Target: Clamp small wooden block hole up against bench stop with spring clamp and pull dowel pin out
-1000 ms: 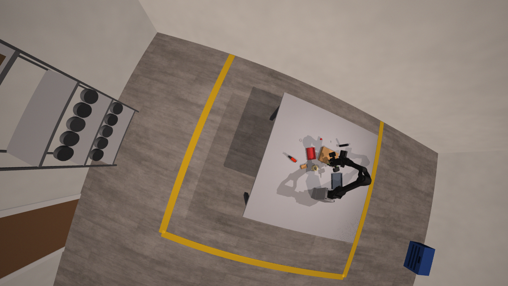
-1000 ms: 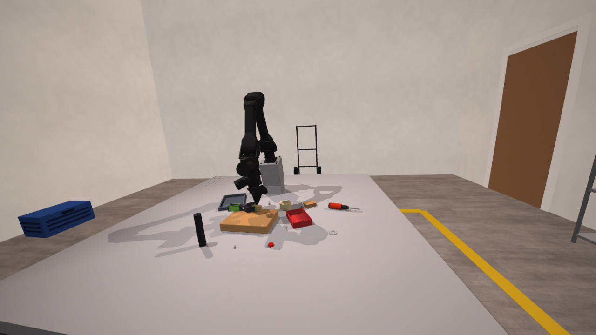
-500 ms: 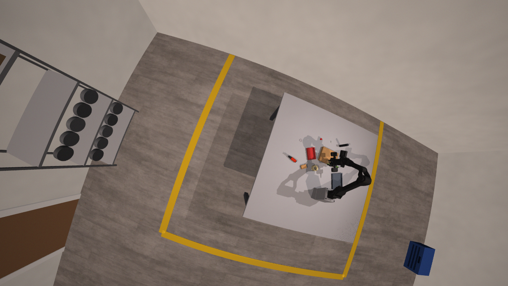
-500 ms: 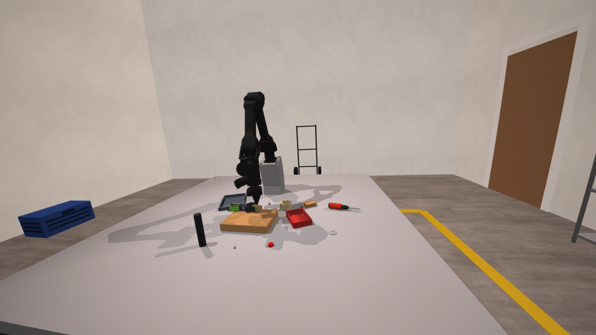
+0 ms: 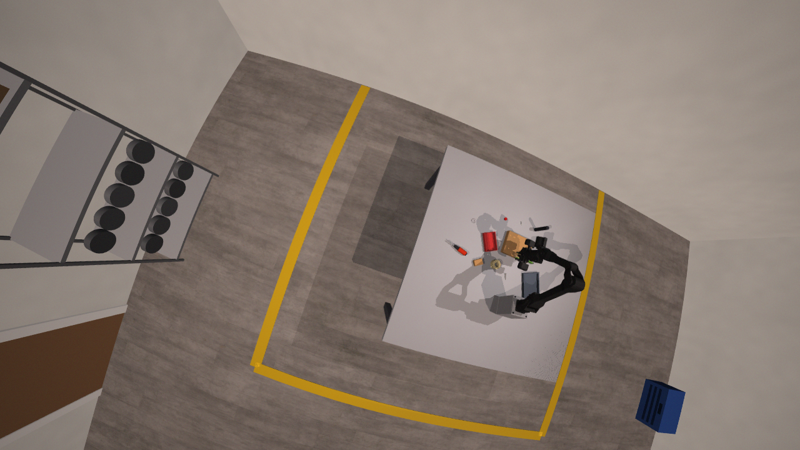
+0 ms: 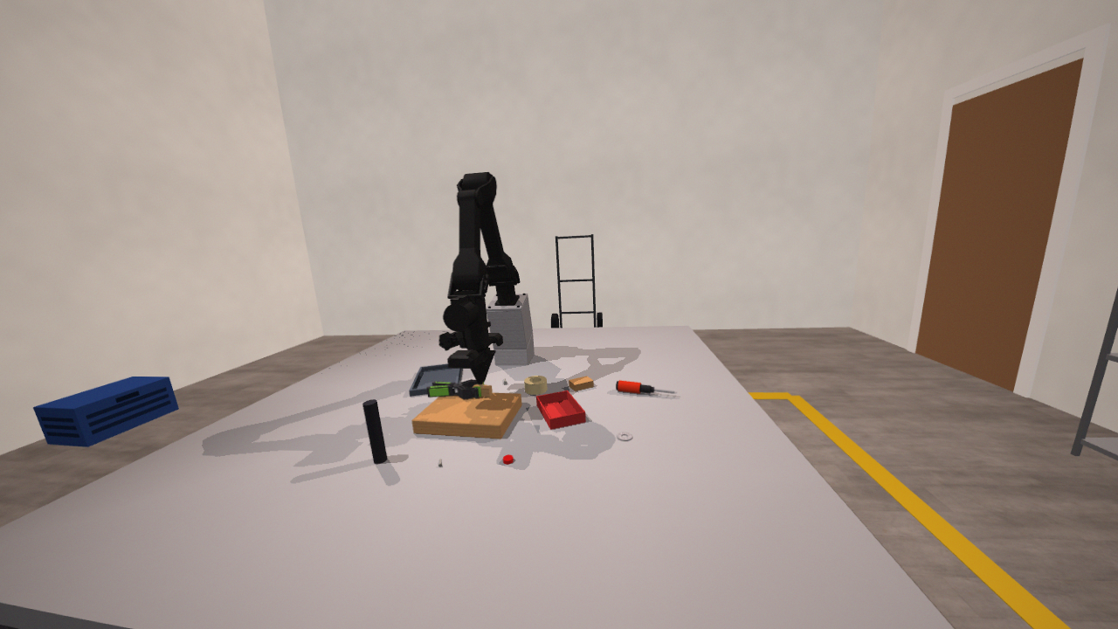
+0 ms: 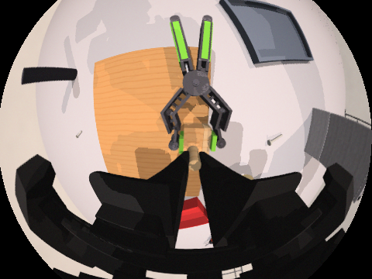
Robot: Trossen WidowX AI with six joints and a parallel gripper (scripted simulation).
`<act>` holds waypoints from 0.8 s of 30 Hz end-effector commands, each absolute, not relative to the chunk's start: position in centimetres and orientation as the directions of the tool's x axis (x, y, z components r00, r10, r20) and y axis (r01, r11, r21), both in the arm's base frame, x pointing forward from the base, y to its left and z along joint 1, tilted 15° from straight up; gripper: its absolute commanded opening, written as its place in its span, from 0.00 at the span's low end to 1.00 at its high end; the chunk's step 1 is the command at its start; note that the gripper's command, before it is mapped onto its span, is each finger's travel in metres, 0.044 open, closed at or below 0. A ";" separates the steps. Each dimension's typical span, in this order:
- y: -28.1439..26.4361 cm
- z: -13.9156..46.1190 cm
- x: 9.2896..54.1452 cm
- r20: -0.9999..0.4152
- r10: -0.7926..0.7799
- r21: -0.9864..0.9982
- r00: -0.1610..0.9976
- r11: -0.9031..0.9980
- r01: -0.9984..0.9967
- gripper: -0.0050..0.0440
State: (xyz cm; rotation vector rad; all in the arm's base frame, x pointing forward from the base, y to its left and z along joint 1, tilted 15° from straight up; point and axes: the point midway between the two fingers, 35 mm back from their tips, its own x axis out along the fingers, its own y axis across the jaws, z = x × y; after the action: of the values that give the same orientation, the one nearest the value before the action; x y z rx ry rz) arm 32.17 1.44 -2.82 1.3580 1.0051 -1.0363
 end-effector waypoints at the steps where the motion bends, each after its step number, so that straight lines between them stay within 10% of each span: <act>1: 1.4 -2.7 32.2 -0.966 0.006 0.255 0.259 -0.154 0.955 0.10; 24: 1.4 -2.6 32.1 -0.966 0.006 0.194 0.259 -0.645 0.739 0.10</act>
State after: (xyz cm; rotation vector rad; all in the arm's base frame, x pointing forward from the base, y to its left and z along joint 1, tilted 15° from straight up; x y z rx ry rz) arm 32.17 1.44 -2.77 1.8466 0.7036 -1.4134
